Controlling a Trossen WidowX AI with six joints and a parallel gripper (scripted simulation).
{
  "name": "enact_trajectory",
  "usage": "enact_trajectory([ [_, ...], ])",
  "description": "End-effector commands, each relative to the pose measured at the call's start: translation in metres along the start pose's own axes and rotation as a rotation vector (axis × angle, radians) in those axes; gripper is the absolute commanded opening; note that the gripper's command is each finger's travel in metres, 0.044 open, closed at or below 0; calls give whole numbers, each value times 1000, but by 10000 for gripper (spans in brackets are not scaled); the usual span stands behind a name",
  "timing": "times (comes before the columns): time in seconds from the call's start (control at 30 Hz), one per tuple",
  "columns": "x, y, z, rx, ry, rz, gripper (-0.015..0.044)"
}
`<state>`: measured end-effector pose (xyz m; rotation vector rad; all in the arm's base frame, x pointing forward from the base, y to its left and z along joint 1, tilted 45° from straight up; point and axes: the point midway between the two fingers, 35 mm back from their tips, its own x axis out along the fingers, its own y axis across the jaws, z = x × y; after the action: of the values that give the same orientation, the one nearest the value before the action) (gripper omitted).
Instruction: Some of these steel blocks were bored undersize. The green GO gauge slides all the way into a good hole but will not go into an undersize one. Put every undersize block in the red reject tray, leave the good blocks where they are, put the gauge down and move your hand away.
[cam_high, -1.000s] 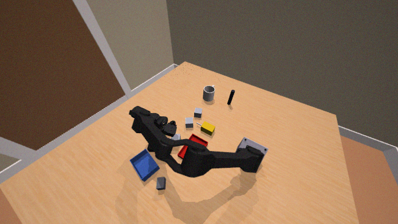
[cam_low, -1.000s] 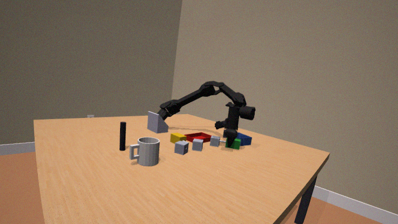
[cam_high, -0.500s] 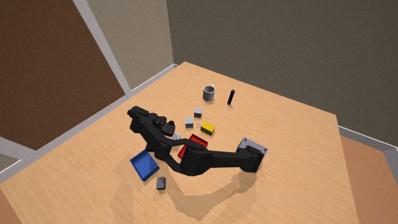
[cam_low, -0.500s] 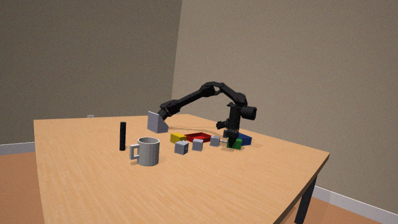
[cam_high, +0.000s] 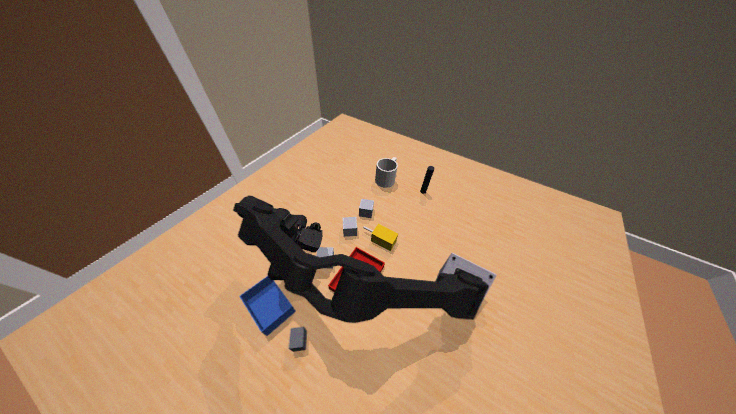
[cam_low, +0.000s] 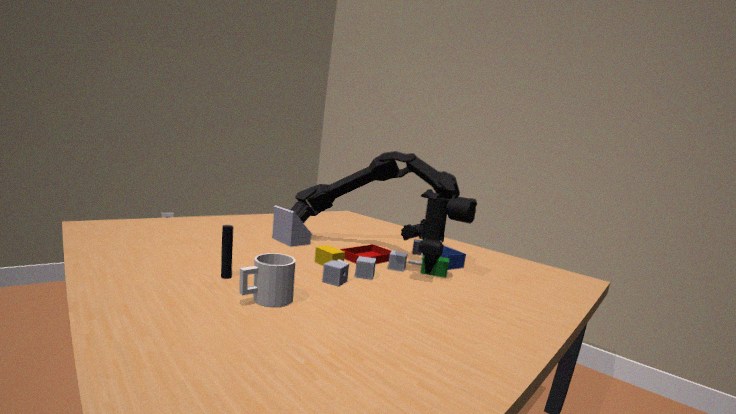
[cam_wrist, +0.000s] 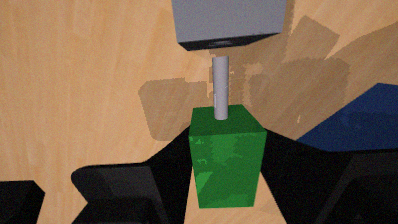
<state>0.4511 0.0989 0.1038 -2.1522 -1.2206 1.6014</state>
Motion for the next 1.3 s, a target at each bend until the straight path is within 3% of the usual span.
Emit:
enact_trajectory([
  [0.0, -4, 0, -5, 1, 9, 1, 0],
  [0.7, -4, 0, -12, 1, 9, 1, 0],
  [0.87, -34, -1, -8, -1, 1, -1, 0],
  [1.27, -31, -3, -8, 2, -12, -4, 0],
])
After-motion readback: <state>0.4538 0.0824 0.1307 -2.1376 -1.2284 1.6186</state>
